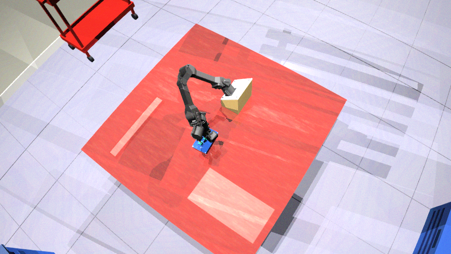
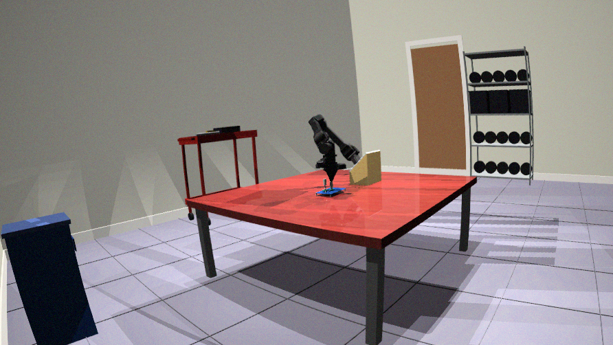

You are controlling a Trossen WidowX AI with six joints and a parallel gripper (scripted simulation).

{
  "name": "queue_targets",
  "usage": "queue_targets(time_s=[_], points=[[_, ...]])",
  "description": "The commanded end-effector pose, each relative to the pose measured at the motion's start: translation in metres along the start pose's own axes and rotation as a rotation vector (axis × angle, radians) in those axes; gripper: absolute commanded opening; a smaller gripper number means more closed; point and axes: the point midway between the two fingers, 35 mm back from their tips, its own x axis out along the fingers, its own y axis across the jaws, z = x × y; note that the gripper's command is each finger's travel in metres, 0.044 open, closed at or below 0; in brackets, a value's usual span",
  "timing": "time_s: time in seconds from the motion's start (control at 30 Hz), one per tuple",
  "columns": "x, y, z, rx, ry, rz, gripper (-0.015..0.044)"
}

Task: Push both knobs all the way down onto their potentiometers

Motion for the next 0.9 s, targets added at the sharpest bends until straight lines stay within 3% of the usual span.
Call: queue_targets(time_s=[0.0,0.87], points=[[0.0153,-0.0027,0.0029,0.026,0.015,-0.012,0.0000],[0.0143,-0.0026,0.0030,0.026,0.015,-0.012,0.0000]])
